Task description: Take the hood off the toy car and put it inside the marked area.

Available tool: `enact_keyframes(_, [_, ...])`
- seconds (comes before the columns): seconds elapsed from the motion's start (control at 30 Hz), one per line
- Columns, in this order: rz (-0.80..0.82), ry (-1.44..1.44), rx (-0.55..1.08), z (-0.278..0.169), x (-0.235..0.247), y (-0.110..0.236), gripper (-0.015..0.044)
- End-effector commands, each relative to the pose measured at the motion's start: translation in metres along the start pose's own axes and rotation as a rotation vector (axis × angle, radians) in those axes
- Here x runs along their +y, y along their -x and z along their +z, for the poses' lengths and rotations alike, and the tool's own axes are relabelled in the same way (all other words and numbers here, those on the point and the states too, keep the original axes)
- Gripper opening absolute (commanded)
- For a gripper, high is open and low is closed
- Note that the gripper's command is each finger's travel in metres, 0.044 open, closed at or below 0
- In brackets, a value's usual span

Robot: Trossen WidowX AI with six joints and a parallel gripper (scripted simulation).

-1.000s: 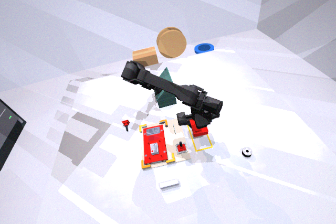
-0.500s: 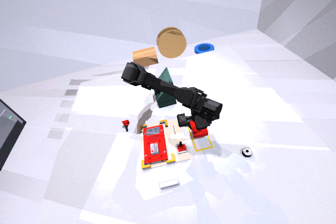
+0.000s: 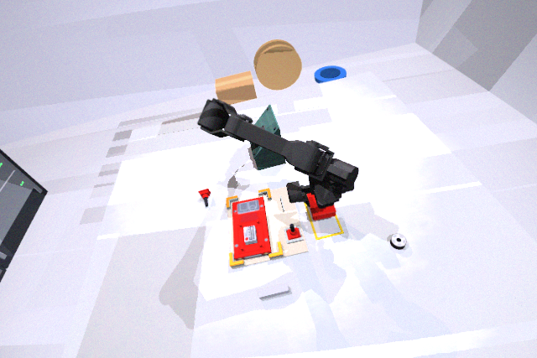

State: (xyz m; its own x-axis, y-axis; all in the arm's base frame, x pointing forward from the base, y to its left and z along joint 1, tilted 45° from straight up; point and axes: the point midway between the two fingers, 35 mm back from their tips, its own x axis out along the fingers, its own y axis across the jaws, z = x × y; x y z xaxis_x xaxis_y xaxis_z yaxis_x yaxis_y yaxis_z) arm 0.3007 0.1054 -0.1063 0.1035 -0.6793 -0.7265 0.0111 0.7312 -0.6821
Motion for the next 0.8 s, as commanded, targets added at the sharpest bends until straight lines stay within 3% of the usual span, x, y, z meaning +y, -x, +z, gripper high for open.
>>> enact_keyframes(0.0, [-0.006, 0.007, 0.0, -0.001, -0.001, -0.004, 0.0])
enact_keyframes(0.77, [-0.007, 0.007, 0.0, -0.002, -0.002, -0.015, 0.0])
